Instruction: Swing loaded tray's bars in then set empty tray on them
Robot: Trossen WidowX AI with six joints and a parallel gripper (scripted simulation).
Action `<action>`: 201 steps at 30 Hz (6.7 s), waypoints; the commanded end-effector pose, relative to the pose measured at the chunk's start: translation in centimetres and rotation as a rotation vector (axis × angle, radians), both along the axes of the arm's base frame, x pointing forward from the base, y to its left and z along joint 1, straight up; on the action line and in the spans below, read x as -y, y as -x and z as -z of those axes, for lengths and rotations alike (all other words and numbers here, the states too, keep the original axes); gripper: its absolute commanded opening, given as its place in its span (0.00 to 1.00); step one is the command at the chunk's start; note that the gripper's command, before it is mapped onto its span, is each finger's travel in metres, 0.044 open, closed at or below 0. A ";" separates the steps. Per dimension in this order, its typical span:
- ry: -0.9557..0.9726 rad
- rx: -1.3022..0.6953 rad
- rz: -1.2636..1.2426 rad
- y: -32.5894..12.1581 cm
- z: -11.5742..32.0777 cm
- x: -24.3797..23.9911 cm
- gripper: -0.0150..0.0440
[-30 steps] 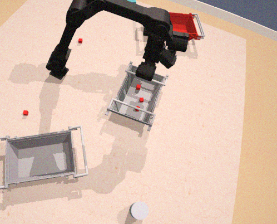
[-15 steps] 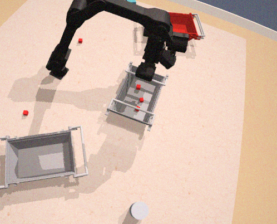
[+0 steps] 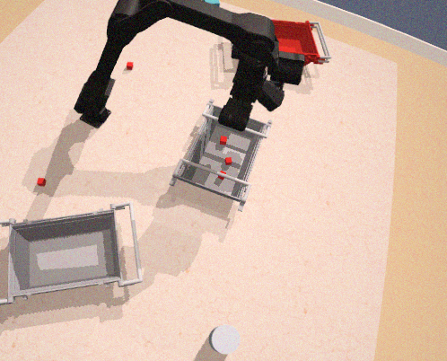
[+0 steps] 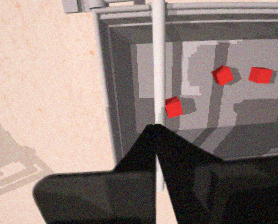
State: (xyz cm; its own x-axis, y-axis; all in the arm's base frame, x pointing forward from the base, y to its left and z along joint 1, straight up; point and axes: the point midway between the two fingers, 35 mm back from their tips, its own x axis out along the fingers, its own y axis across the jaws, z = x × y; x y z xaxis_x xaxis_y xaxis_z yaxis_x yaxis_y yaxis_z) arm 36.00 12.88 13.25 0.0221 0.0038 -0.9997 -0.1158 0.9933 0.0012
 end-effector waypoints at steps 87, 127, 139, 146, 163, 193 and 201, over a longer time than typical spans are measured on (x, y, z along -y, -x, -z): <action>-0.005 -0.006 1.935 12.6 -0.4 35.5 1.00; -0.031 0.020 2.588 22.8 8.1 41.8 1.00; -0.031 0.020 2.588 22.8 8.1 41.8 0.75; -0.031 0.020 2.588 22.8 8.1 41.8 0.62; -0.031 0.020 2.588 22.8 8.1 41.8 0.43; -0.031 0.021 2.588 22.8 0.2 41.6 0.25; -0.031 0.021 2.588 22.8 0.1 41.6 0.25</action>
State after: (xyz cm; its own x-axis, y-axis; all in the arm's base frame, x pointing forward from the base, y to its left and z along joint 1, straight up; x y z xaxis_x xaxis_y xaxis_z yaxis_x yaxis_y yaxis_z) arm 13.00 -28.33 12.21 -0.0038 0.0080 -1.0000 0.6210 -0.7838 -0.0086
